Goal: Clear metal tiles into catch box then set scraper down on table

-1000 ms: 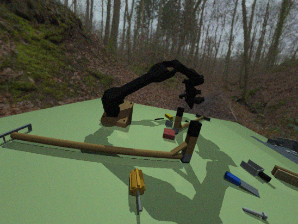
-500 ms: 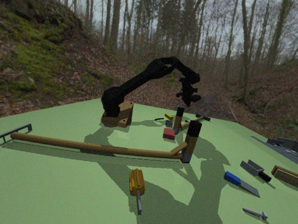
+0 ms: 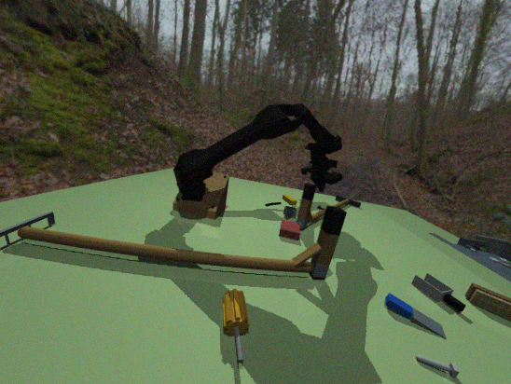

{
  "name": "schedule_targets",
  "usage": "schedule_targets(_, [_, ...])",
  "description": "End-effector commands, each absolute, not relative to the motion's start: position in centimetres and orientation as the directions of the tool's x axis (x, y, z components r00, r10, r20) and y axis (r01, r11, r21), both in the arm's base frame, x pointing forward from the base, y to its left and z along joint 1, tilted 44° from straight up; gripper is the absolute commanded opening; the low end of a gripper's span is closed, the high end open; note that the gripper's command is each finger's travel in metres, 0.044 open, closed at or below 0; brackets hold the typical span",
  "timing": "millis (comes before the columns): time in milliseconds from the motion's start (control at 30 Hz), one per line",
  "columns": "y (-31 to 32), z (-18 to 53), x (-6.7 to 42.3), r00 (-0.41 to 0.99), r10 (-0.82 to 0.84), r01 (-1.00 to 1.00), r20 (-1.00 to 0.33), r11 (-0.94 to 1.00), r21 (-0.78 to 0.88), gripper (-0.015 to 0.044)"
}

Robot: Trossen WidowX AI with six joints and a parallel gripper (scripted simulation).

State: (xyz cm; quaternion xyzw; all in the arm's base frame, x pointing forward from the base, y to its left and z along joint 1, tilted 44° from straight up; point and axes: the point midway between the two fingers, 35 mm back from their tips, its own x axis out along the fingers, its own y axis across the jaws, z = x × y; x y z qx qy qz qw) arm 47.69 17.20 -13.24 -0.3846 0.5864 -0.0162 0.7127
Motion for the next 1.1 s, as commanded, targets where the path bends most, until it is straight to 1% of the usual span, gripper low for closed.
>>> schedule_targets(0, [16.4, -14.1, 47.7, 0.312, -0.481, -0.426, -0.819, 0.700, -0.573, 0.0000])
schedule_targets(833, [12.1, -18.7, 46.9, 0.298, -0.508, -0.412, -0.808, 0.695, -0.589, 0.0000])
schedule_targets(1067, [12.0, -18.6, 47.3, 0.298, -0.508, -0.412, -0.808, 0.695, -0.589, 0.0000])
